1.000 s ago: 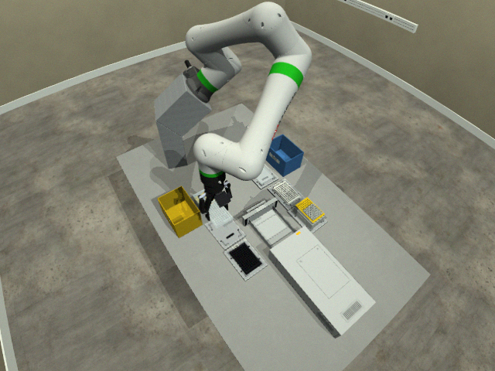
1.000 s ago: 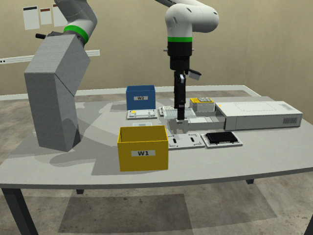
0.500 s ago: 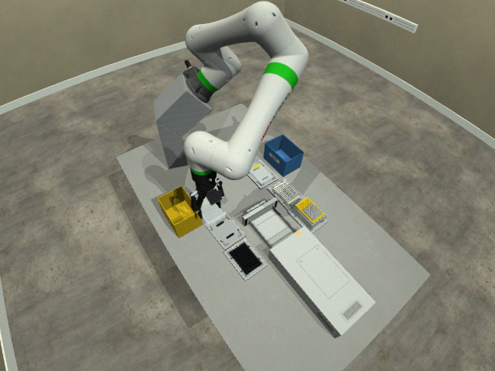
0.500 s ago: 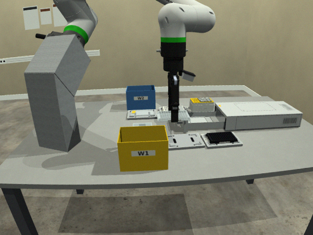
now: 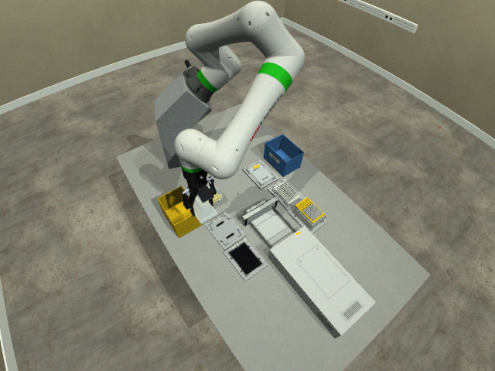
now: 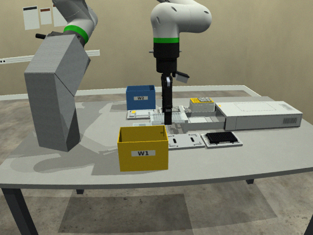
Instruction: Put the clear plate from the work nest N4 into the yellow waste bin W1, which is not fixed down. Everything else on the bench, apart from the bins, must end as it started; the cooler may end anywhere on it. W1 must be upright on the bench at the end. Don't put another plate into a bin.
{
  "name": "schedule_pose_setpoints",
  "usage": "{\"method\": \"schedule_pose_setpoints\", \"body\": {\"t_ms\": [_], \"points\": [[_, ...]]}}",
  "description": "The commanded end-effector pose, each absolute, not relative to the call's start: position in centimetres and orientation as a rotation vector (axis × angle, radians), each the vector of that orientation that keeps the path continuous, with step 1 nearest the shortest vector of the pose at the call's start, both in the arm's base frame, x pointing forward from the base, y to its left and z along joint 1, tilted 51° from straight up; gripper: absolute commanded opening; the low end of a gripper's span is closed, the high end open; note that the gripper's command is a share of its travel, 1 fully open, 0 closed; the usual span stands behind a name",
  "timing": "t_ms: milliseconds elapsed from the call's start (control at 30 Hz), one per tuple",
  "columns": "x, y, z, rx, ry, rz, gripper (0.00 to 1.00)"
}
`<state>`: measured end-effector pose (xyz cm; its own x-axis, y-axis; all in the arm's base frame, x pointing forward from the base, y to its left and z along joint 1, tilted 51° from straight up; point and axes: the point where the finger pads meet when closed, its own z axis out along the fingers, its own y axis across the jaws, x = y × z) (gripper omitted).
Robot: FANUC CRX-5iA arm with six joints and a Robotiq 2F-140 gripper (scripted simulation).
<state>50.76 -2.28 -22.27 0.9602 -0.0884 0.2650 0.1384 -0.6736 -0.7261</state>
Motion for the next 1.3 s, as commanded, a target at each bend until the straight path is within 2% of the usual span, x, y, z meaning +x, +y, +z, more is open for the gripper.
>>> {"method": "schedule_pose_setpoints", "body": {"t_ms": [0, 1267], "points": [[50.1, -2.7, -22.9, -2.284, -0.035, -0.356, 0.10], [43.9, -5.8, -28.8, -2.284, -0.035, -0.356, 0.10]]}}
